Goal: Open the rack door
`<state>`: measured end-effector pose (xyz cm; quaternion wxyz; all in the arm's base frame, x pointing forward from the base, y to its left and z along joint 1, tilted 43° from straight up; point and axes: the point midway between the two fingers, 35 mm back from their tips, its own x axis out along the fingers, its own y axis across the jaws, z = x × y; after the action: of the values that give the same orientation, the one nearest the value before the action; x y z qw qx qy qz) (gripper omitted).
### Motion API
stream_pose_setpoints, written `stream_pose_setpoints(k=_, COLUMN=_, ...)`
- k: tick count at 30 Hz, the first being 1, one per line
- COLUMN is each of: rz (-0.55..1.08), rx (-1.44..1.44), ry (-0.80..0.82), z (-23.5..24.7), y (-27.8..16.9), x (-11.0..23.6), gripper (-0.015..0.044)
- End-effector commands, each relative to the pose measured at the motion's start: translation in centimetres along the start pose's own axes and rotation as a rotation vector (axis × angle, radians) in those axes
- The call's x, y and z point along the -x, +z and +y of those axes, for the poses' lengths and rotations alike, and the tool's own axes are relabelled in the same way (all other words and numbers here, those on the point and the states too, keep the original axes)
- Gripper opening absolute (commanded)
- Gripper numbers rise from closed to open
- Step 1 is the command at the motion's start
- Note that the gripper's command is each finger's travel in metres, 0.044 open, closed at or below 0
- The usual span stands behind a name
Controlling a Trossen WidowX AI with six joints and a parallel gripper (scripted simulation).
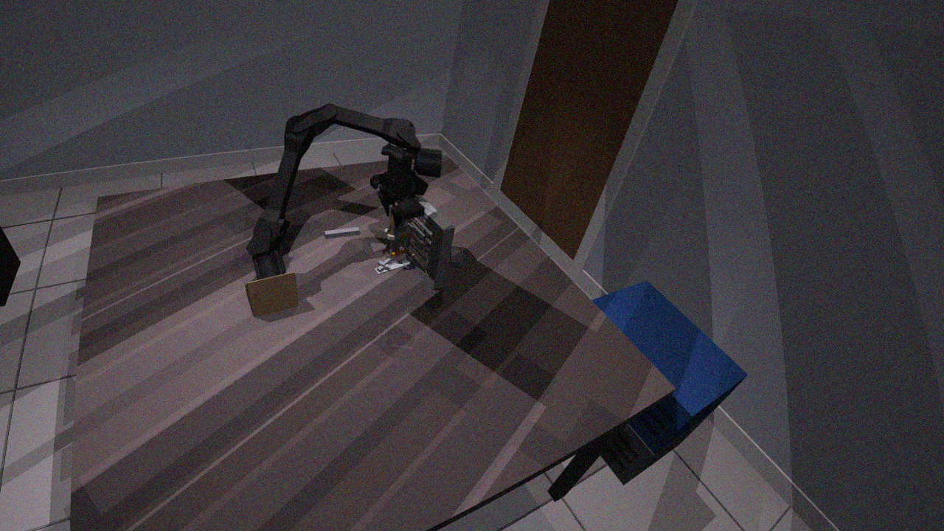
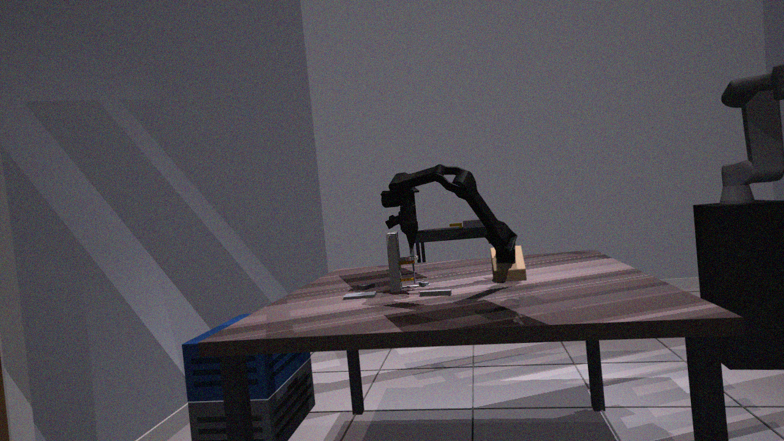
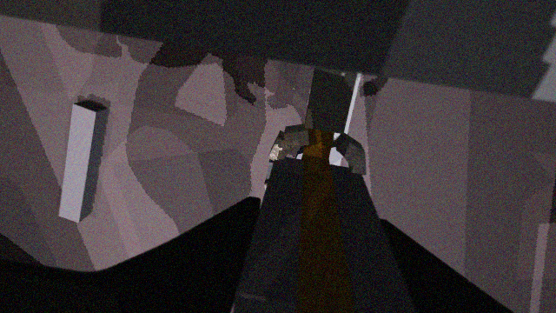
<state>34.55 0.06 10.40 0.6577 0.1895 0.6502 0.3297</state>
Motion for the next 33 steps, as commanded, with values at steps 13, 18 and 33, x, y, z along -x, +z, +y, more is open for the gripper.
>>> stream_pose_setpoints(k=13, rz=0.002, rx=-0.003, ry=-0.003, z=-0.05, y=-0.02, x=-0.07, gripper=0.002)
stream_pose_setpoints(k=18, rz=0.002, rx=0.029, ry=-0.003, z=-0.05, y=-0.02, x=-0.08, gripper=0.0018)
stream_pose_setpoints(k=33, rz=0.003, rx=0.759, ry=-0.001, z=-0.05, y=-0.02, x=-0.08, gripper=0.0018)
